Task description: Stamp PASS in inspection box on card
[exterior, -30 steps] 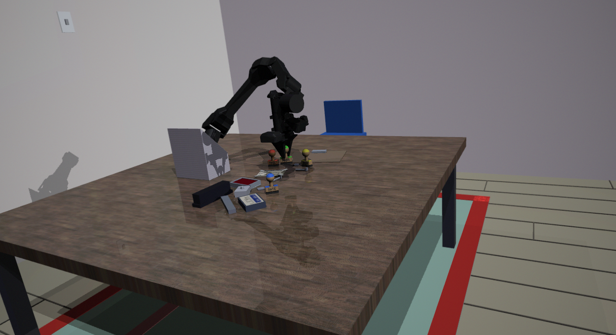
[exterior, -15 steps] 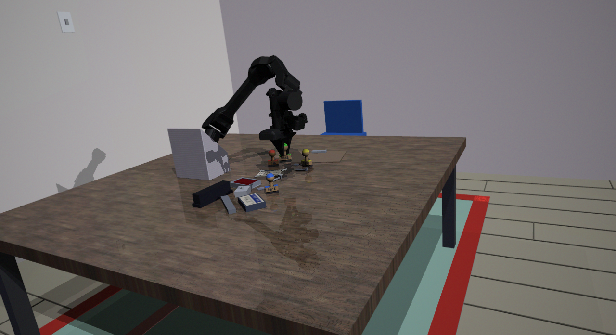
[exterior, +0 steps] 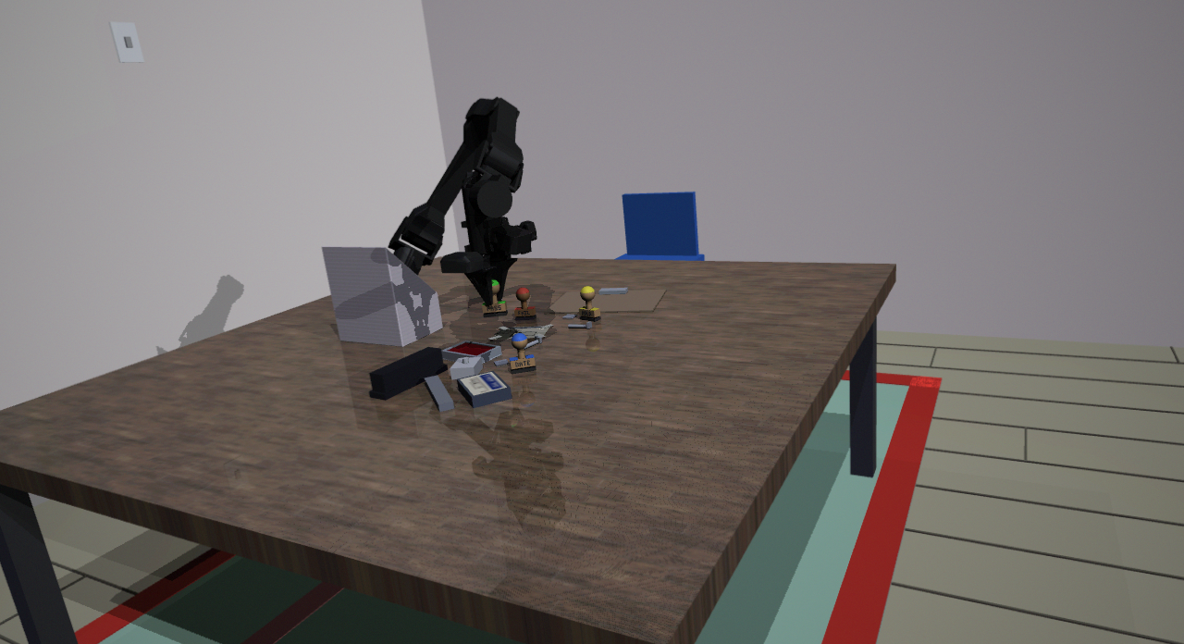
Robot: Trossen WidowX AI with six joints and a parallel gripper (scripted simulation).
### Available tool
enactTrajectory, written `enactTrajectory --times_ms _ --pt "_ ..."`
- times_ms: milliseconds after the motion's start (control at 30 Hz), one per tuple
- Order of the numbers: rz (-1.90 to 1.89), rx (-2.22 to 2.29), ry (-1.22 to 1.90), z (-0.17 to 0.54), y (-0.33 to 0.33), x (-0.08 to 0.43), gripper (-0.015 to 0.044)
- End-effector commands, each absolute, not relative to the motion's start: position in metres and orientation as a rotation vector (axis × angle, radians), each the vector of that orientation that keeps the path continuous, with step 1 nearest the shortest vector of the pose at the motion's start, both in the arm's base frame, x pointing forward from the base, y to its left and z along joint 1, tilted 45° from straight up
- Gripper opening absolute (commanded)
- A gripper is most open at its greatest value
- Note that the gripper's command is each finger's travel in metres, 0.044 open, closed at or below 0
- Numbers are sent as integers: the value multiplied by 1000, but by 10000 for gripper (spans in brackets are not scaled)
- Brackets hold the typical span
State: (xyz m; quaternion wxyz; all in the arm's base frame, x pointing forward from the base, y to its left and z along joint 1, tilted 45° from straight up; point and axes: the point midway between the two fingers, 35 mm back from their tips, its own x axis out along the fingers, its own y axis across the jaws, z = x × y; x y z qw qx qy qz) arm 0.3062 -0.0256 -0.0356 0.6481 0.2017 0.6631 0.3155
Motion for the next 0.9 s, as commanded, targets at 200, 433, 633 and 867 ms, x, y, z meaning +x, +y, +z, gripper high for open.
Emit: enactTrajectory --times_ms 200,433,633,867 --pt "729 456 1514 -55 -46 260 0" --pt "729 456 1514 -56 -45 260 0" --pt "728 457 1514 -59 -42 260 0" --pt "728 457 1514 -63 -39 259 0"
